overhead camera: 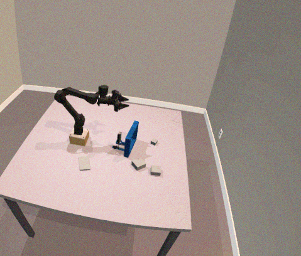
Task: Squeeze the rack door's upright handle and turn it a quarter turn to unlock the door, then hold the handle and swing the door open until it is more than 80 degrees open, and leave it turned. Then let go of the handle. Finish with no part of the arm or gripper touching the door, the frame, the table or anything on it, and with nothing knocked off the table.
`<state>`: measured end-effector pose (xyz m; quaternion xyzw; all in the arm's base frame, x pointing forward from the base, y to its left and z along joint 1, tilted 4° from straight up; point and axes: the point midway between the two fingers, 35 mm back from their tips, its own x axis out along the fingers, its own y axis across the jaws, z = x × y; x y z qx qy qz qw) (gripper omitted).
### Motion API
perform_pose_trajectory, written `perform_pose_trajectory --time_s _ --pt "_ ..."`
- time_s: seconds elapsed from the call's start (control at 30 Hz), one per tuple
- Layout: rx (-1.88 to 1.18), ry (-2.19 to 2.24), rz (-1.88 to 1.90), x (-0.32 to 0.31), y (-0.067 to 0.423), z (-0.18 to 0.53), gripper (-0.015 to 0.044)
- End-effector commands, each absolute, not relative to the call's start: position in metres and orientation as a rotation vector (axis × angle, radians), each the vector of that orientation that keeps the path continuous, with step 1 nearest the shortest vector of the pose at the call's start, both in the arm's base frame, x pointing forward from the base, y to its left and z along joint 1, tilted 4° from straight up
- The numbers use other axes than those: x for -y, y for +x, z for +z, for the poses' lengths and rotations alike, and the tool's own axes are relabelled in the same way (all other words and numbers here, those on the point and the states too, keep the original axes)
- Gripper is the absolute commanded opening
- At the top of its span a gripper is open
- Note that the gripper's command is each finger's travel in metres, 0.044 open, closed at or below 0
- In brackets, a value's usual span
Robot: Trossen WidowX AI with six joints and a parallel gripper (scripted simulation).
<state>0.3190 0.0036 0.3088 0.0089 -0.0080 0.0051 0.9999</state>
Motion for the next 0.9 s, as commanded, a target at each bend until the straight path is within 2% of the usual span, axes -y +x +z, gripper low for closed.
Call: perform_pose_trajectory --time_s 0.0,0.1,0.87 --pt "0.011 0.018 0.009 -0.003 0.320 0.308 0.0374" --pt "-0.054 0.017 -0.003 0.001 0.327 0.301 0.0297" --pt "-0.694 0.070 -0.117 0.049 0.357 0.227 0.0297"
